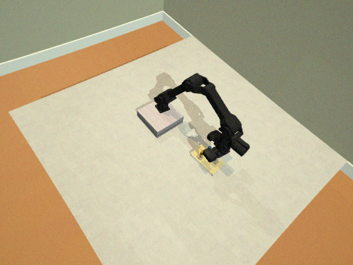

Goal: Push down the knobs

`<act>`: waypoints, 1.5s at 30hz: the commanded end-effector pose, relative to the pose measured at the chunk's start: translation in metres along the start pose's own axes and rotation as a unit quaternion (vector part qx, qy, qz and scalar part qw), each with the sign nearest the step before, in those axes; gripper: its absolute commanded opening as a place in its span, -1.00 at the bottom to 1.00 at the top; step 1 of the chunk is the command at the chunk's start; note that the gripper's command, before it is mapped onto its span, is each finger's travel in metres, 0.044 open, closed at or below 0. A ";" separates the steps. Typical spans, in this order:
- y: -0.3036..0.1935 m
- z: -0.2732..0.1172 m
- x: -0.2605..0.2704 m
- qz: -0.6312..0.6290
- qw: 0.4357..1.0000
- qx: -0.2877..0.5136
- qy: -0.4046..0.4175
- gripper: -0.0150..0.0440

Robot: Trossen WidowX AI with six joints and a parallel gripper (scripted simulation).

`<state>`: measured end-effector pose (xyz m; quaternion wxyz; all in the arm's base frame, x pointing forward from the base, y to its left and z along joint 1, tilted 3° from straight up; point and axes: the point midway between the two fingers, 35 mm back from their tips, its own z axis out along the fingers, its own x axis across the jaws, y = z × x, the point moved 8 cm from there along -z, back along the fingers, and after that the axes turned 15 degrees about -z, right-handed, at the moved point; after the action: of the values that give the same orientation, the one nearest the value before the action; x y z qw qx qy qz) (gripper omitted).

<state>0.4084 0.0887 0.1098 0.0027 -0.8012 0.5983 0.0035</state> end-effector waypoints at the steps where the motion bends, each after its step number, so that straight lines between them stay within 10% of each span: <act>1: -0.004 0.023 0.000 -0.003 1.000 -0.010 -0.002 -0.49; 40: -0.005 -0.027 0.000 -0.003 1.000 -0.010 -0.002 -0.49; 45: -0.005 -0.021 0.000 0.000 1.000 -0.013 -0.001 -0.05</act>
<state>0.4133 0.0896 0.1317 -0.0069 -0.8011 0.5984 0.0118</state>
